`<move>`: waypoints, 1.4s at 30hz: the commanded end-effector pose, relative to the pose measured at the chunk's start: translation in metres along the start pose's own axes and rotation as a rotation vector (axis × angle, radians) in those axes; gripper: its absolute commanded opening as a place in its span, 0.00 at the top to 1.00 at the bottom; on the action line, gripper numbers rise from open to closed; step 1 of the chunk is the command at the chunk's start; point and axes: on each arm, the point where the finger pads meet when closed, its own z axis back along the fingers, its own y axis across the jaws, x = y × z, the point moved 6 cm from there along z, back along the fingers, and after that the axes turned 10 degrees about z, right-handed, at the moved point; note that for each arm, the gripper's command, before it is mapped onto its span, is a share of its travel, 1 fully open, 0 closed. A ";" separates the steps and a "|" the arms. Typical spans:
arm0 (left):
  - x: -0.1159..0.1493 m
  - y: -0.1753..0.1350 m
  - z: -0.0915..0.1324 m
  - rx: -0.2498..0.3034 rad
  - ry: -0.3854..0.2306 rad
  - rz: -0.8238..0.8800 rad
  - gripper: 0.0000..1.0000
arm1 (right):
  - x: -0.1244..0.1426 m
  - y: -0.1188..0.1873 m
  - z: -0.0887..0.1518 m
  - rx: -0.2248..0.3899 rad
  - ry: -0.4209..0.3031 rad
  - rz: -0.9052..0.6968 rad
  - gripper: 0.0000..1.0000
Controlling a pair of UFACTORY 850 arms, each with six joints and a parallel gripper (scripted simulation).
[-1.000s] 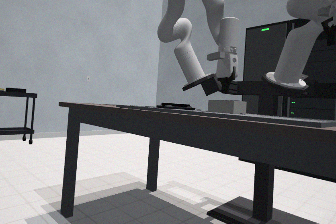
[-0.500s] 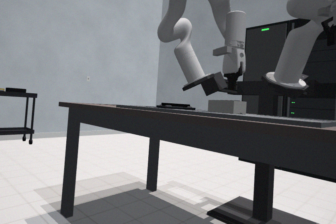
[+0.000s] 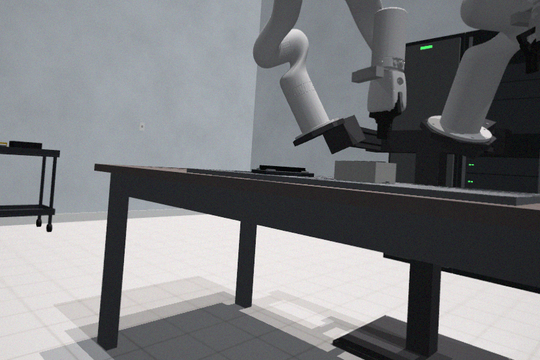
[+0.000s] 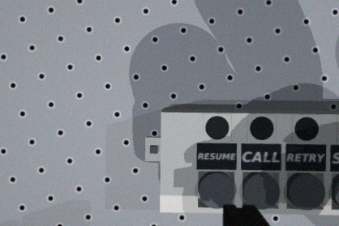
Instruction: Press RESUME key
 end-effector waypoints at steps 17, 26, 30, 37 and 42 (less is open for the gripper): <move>0.001 0.000 0.000 0.000 -0.001 0.000 0.00 | 0.000 -0.001 -0.021 -0.001 0.000 0.000 1.00; 0.001 0.000 0.000 0.000 -0.001 0.000 0.00 | 0.000 -0.001 -0.032 -0.001 0.000 0.000 1.00; 0.001 0.000 0.000 0.000 -0.001 0.000 0.00 | 0.000 -0.001 -0.034 -0.001 0.000 0.000 1.00; 0.001 0.000 0.000 0.000 -0.001 0.000 0.00 | 0.000 -0.001 -0.034 -0.001 0.000 0.000 1.00; 0.001 0.000 0.000 0.000 -0.001 0.000 0.00 | 0.000 -0.001 -0.035 -0.001 0.000 0.000 1.00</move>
